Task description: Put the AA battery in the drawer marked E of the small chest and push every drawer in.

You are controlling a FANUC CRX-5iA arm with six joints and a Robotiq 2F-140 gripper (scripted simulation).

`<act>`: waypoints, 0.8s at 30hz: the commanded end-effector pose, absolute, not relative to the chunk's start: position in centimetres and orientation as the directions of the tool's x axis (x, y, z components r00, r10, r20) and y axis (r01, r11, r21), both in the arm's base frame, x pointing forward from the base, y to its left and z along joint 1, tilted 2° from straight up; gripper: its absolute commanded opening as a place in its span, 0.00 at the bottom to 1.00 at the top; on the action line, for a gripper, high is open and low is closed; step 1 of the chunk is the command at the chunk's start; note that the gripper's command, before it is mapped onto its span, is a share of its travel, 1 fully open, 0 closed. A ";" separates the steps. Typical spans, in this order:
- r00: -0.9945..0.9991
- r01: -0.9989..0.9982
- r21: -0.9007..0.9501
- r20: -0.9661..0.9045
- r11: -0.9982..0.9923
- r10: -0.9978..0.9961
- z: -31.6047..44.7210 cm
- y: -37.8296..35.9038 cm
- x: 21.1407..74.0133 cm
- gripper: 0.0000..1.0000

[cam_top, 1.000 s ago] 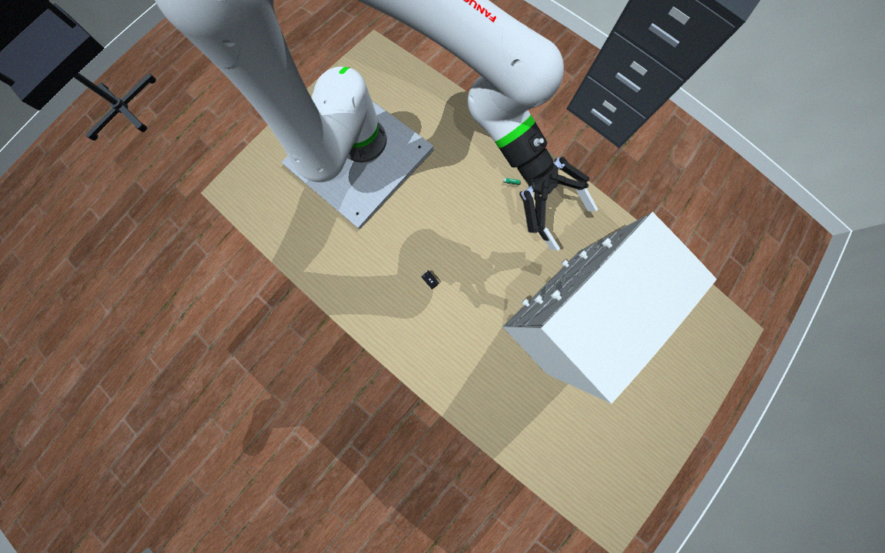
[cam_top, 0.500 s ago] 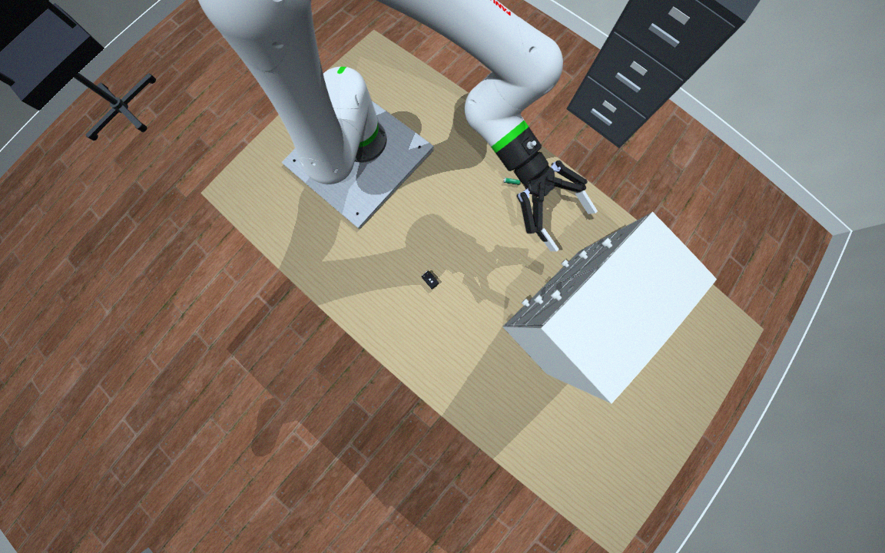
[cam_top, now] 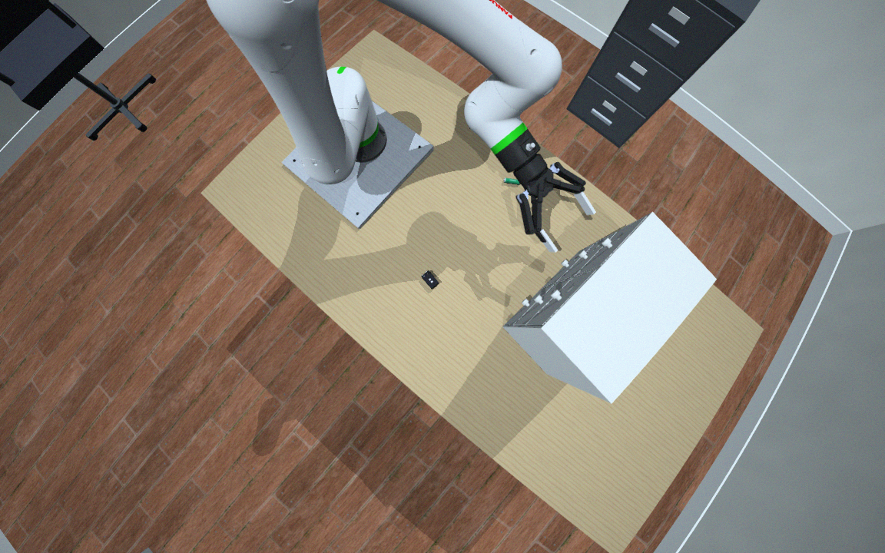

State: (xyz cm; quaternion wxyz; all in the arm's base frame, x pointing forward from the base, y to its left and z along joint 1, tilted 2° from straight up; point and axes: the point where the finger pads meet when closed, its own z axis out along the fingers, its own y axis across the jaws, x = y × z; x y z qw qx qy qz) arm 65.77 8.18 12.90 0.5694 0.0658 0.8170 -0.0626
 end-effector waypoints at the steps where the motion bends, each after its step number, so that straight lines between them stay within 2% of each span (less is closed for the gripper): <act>1: -0.342 0.179 -0.027 -0.939 0.983 0.037 12.2 8.2 65.8 1.00; 24: -0.342 0.179 -0.027 -0.939 0.983 0.037 4.9 8.0 65.7 1.00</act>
